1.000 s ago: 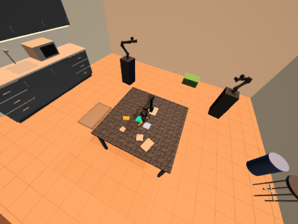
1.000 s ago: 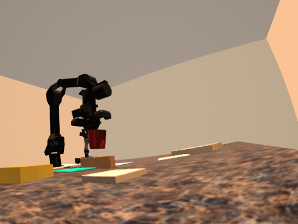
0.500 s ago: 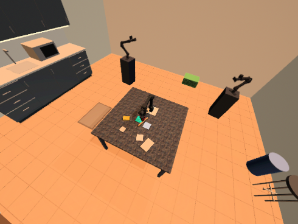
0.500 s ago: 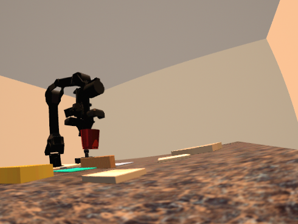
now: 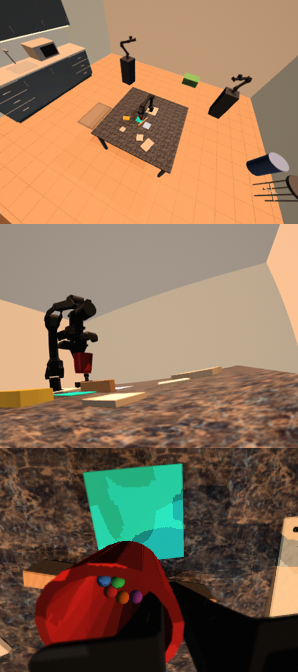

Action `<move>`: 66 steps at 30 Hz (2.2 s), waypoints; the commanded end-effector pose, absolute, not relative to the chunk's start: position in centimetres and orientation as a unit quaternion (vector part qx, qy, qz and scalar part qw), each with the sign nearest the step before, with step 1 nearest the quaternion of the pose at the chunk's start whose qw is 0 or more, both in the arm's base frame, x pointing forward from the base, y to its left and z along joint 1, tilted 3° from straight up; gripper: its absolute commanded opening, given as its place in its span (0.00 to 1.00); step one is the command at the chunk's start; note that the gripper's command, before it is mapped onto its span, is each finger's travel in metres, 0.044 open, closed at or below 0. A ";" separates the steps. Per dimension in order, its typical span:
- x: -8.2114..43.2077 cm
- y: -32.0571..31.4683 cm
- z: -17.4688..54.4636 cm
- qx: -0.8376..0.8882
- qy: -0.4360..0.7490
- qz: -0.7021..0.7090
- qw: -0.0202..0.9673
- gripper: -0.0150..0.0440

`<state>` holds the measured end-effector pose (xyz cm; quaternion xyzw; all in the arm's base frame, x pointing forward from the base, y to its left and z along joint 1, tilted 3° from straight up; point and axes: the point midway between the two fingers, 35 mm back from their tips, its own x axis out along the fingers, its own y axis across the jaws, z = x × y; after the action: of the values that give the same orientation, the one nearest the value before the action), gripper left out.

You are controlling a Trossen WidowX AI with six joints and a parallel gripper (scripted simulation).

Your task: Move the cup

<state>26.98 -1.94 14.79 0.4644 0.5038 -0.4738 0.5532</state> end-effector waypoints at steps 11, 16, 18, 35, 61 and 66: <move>26.2 -4.5 14.8 0.461 0.505 -0.475 0.553 0.25; 26.0 -5.4 14.9 0.461 0.505 -0.475 0.554 0.25; 25.8 -5.8 14.9 0.461 0.505 -0.476 0.554 0.25; 26.0 -6.0 13.3 0.461 0.505 -0.476 0.554 0.25; 26.1 -6.4 10.2 0.461 0.505 -0.476 0.554 0.25; 26.0 -6.5 9.7 0.461 0.505 -0.476 0.554 0.25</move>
<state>26.23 -6.49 10.17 0.4627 0.5012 -0.4761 0.5550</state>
